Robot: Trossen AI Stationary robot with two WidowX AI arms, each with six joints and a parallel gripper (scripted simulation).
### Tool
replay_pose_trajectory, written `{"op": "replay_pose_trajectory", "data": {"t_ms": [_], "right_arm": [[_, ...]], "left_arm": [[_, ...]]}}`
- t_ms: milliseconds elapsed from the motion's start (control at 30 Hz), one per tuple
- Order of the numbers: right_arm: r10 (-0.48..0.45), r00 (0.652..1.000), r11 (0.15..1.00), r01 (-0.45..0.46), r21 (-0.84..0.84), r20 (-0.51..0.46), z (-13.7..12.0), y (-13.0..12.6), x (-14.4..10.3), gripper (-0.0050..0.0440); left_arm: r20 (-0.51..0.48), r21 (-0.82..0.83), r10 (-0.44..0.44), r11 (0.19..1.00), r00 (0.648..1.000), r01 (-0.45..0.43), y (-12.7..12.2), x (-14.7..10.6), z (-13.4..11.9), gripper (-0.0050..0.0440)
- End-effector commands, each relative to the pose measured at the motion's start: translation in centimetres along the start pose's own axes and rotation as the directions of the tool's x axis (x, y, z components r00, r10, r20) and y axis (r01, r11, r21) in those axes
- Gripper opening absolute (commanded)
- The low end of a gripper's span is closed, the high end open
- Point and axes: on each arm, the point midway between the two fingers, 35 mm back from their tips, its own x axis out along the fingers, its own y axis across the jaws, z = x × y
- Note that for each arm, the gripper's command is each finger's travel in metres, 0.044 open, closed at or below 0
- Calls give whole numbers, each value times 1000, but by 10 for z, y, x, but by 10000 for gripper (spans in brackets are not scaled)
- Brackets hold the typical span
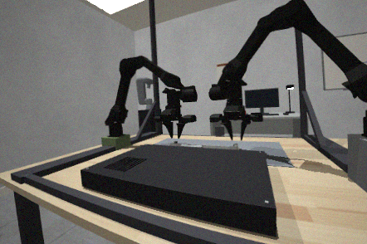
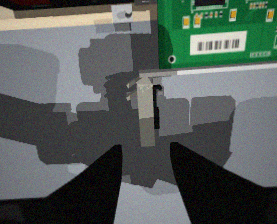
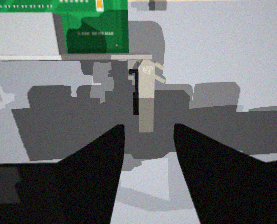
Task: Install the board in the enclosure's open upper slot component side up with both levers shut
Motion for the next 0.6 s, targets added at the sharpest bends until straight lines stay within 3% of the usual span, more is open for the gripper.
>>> {"op": "replay_pose_trajectory", "data": {"t_ms": [0,100,533,567], "right_arm": [[30,1000,999,-30,16,-6,1,7,-10,150],[5,1000,1000,-5,17,-4,2,1,9,150],[7,1000,1000,-7,12,-5,1,1,24,121],[19,1000,1000,-19,12,-5,1,4,21,97]], "left_arm": [[13,-30,-26,999,1000,27,-7,-7,0,150],[20,-31,-11,999,1000,12,-2,8,7,150],[16,-30,-16,999,1000,17,-4,23,5,118],[16,-30,-16,999,1000,17,-4,23,5,115]]}}
